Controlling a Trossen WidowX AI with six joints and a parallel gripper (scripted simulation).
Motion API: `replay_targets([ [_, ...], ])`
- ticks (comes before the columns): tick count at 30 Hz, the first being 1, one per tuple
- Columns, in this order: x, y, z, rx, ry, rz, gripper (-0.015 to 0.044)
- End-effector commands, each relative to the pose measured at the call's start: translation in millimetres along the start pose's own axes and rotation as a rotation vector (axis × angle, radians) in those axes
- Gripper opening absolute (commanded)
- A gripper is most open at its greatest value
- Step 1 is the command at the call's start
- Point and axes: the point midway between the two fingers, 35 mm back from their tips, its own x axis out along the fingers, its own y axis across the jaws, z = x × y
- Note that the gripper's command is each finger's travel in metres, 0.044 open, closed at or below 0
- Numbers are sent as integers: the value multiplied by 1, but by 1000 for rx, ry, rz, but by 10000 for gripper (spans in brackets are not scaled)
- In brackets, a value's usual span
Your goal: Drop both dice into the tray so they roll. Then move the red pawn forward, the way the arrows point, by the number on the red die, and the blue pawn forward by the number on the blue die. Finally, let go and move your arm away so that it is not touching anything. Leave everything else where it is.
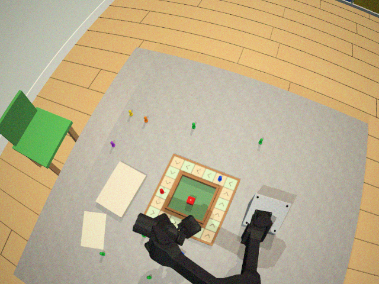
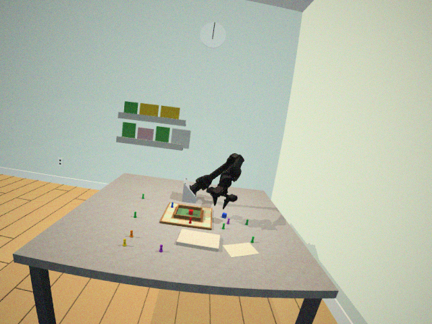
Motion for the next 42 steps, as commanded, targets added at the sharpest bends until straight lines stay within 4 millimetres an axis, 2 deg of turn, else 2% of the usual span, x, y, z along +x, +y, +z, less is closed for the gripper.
replay_targets([
  [1, 4, 25, -47, -272, 33, 41, 275],
  [11, 4, 20, -50, -272, 33, 41, 275],
  [14, 16, 20, -51, -272, 33, 41, 275],
  [18, 19, 20, -51, -272, 33, 41, 275],
  [21, 31, 21, -51, -273, 33, 42, 275],
  [26, 33, 21, -51, -273, 33, 42, 275],
  [42, 59, 22, -52, -273, 34, 43, 275],
])
